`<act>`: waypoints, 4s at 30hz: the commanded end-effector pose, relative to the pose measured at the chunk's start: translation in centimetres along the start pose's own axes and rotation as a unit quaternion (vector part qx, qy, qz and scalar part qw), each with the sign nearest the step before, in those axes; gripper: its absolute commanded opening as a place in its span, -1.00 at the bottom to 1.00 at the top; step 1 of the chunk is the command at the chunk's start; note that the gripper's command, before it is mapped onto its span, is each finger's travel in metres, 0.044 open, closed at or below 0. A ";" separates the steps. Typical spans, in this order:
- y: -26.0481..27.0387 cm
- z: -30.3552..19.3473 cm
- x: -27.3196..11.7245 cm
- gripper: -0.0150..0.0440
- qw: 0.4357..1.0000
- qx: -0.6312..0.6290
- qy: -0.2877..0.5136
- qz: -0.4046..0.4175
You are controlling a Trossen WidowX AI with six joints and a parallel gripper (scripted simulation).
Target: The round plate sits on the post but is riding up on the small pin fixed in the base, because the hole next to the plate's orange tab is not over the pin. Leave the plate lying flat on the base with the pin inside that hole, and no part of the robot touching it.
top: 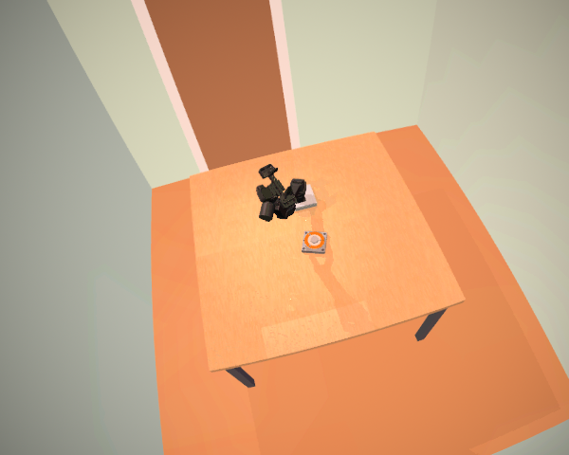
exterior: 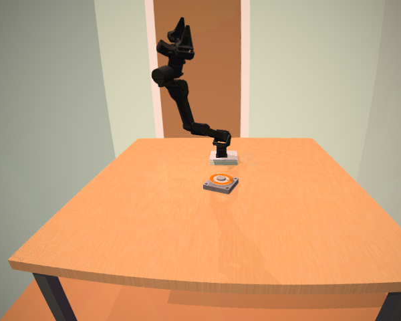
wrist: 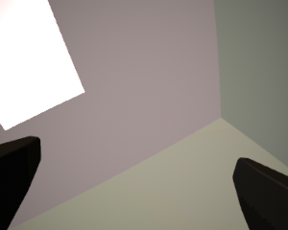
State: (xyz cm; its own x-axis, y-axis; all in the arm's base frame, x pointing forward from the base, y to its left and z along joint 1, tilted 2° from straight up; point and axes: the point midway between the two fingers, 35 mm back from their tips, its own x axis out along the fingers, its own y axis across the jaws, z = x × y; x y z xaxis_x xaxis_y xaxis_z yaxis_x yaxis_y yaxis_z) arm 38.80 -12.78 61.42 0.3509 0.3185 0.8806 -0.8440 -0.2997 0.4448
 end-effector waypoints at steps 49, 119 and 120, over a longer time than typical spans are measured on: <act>10.3 -46.9 -3.9 -0.49 0.701 -0.496 0.504 -0.091; -25.3 -27.4 -47.0 -0.49 0.243 -0.051 0.526 -0.814; -25.2 -27.4 -47.0 -0.49 0.243 -0.051 0.526 -0.814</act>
State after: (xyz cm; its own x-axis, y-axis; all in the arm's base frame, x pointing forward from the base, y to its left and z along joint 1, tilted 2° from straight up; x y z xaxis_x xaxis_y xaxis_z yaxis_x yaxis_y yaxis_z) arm 33.12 3.95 4.23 0.0063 0.0016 -1.0000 0.0424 0.9991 0.0019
